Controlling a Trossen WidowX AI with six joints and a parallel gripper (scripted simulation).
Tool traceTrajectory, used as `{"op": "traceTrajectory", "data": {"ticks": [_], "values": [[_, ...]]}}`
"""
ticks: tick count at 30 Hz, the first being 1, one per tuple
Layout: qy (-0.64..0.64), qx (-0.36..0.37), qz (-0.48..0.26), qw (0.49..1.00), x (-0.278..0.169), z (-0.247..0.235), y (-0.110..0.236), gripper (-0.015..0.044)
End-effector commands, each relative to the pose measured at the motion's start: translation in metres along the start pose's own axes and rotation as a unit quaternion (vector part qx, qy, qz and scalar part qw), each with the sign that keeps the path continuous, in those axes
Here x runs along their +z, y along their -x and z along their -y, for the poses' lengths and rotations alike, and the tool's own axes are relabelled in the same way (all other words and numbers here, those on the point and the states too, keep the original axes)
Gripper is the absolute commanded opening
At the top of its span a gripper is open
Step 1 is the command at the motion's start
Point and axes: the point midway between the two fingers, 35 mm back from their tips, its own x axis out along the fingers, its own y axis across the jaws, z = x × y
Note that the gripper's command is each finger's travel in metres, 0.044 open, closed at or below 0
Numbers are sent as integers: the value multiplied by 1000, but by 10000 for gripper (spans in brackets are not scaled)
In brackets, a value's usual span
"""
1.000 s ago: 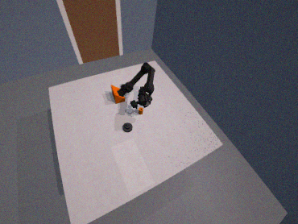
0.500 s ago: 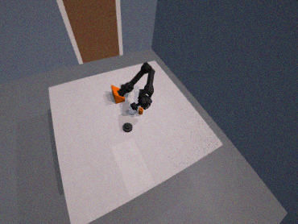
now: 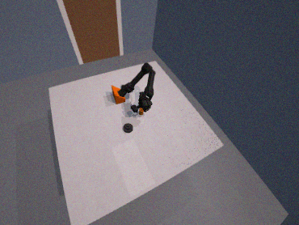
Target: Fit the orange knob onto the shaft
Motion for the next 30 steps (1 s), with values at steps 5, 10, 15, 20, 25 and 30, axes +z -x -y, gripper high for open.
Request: {"op": "traceTrajectory", "data": {"ticks": [5,10,15,20,25,30], "values": [[-2,3,-1,1000,-1,-1,-14,440],[-2,4,-1,1000,-1,-1,-22,440],[-2,5,-1,1000,-2,-2,-30,440],[-2,6,-1,1000,-3,-2,-36,440],[-2,6,-1,1000,-3,-2,-37,335],[-2,6,-1,1000,-3,-2,-37,204]]}}
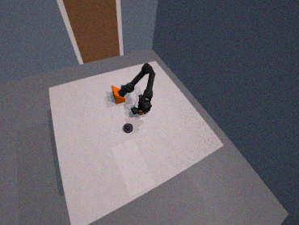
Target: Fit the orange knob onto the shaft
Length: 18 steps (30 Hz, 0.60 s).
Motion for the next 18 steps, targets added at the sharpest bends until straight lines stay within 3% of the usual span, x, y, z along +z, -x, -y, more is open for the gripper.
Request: {"op": "traceTrajectory", "data": {"ticks": [1,7,12,18], "values": [[-1,2,0,1000,0,0,-1,177],[-1,2,0,1000,0,0,-1,138],[-2,-2,1,1000,4,2,12,6],[-2,-8,1,1000,9,6,43,0]]}}
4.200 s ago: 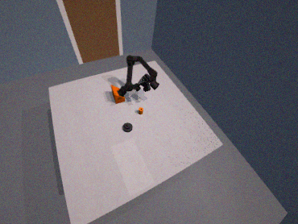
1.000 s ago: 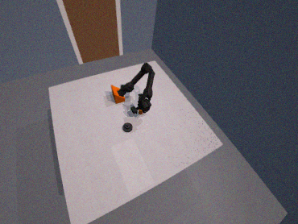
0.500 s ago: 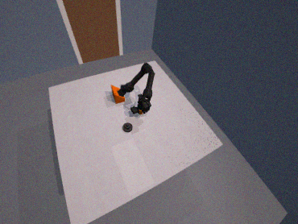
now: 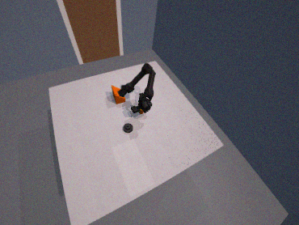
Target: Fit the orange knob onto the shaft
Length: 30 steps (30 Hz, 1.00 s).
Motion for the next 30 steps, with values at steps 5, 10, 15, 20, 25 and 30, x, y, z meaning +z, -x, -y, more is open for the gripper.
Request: {"op": "traceTrajectory", "data": {"ticks": [5,10,15,20,25,30], "values": [[0,-7,1,1000,5,4,44,0],[-1,-5,0,1000,3,4,72,0],[0,0,0,1000,-2,1,99,0],[0,3,0,1000,-5,-1,113,0],[0,3,0,1000,0,5,112,0],[0,3,0,1000,9,16,111,0]]}}
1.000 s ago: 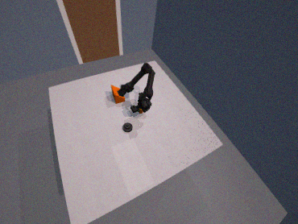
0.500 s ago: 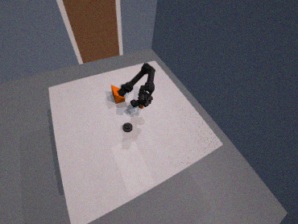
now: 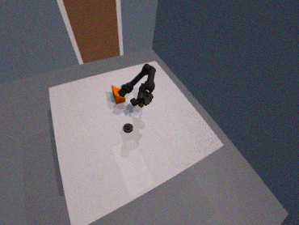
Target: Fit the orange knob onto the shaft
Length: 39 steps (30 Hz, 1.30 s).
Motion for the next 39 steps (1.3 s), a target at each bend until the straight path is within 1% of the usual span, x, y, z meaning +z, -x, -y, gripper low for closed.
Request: {"op": "traceTrajectory", "data": {"ticks": [1,21,39], "values": [[1,-2,0,1000,8,11,0,0],[2,-4,1,1000,40,60,-10,0],[-3,-5,0,1000,62,111,-26,0]]}}
